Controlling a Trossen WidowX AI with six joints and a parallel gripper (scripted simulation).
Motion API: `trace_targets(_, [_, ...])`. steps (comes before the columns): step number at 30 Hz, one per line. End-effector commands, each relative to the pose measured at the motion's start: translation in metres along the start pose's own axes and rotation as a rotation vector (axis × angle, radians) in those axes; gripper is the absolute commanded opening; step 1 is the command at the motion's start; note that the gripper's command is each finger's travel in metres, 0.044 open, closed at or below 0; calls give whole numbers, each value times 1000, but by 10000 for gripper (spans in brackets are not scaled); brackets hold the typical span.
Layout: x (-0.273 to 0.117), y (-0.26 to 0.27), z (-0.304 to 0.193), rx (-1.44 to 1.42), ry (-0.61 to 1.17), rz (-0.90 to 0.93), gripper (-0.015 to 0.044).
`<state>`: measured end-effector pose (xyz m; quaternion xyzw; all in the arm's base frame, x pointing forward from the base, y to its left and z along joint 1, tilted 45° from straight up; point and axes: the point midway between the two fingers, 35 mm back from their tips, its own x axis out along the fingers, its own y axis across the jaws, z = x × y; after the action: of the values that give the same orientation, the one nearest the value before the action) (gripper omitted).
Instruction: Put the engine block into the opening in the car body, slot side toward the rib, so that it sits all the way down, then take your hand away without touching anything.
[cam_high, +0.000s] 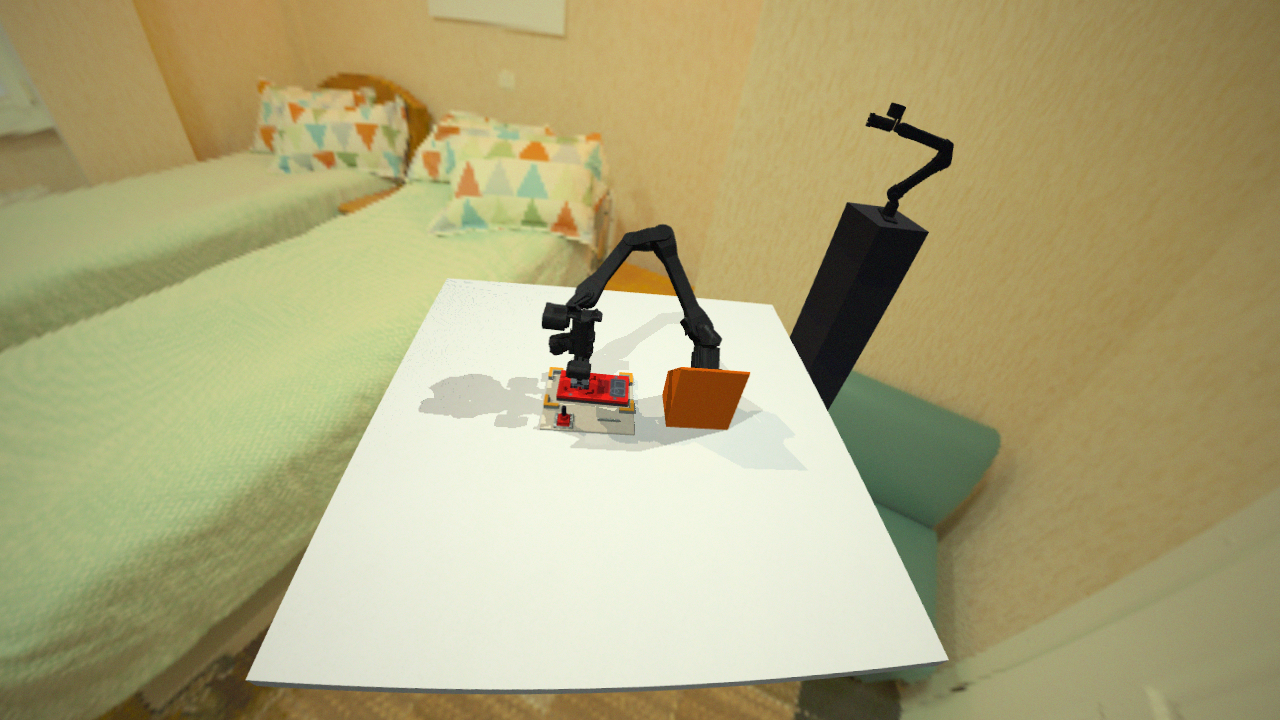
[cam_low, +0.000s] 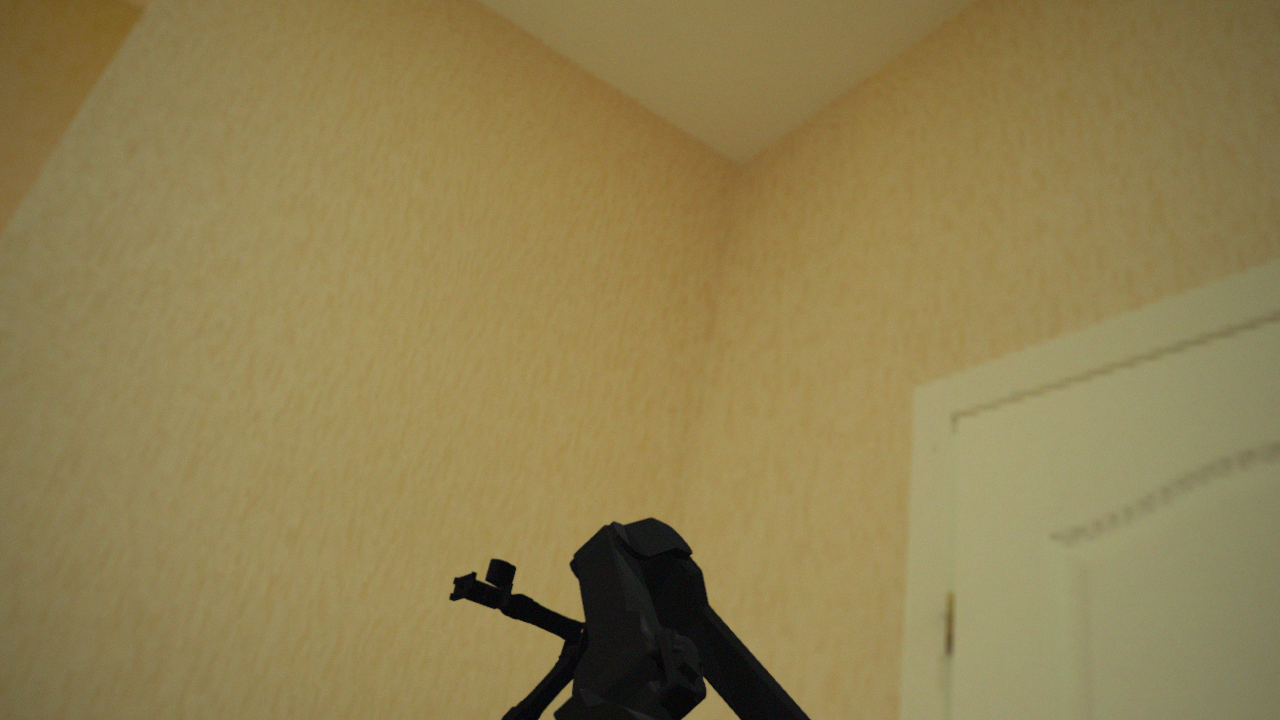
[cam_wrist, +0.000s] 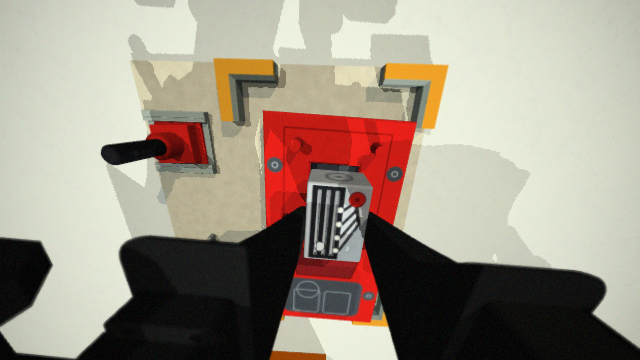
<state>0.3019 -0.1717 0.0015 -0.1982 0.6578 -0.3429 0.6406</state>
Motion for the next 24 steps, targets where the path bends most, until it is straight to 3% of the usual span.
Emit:
trace_targets(1, [0,0,0,-9,-1,-4,158])
trace_targets(24, [1,0,0,0,-1,-4,158])
